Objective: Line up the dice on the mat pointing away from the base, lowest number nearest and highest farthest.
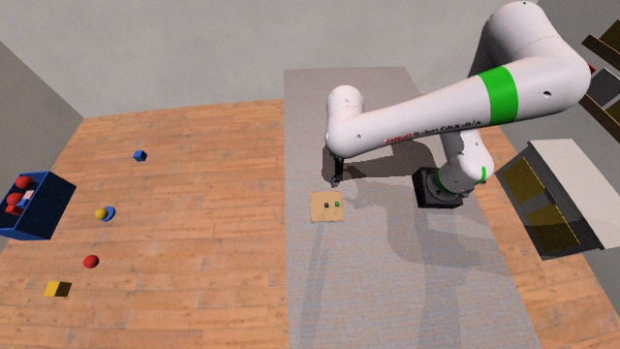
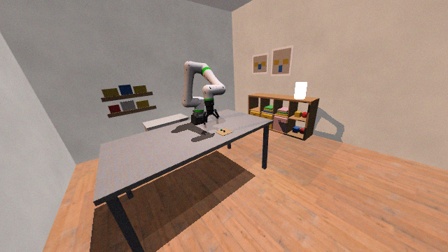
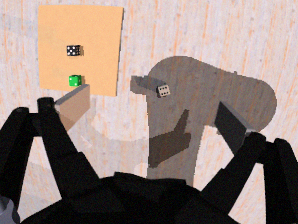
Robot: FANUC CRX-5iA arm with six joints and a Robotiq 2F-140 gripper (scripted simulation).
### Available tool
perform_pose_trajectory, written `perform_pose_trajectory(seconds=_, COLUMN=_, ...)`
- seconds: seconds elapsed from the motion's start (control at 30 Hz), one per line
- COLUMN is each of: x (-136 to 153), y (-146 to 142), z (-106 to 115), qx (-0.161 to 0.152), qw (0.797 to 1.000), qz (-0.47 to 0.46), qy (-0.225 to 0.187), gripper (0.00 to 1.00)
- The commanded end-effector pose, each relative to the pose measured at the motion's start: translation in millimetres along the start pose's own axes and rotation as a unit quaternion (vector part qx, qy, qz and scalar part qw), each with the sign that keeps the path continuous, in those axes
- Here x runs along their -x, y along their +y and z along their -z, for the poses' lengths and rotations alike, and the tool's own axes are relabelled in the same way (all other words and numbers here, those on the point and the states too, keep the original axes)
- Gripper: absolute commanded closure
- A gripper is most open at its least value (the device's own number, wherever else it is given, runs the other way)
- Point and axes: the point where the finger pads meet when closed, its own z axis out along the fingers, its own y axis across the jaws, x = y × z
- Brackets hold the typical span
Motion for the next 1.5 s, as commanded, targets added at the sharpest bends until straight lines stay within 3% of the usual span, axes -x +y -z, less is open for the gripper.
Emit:
perform_pose_trajectory(seconds=0.0, x=2.4, y=5.5, z=-0.7, qx=-0.007, qw=0.997, qz=0.074, qy=0.001, gripper=0.00)
perform_pose_trajectory(seconds=0.33, x=6.8, y=14.3, z=-2.2, qx=-0.007, qw=0.982, qz=0.187, qy=0.002, gripper=0.00)
perform_pose_trajectory(seconds=0.63, x=7.5, y=15.5, z=-2.4, qx=-0.007, qw=0.979, qz=0.203, qy=0.002, gripper=0.00)
perform_pose_trajectory(seconds=0.67, x=7.5, y=15.5, z=-2.4, qx=-0.007, qw=0.979, qz=0.203, qy=0.002, gripper=0.81)
perform_pose_trajectory(seconds=1.47, x=7.5, y=15.5, z=-2.4, qx=-0.007, qw=0.979, qz=0.203, qy=0.002, gripper=0.81)
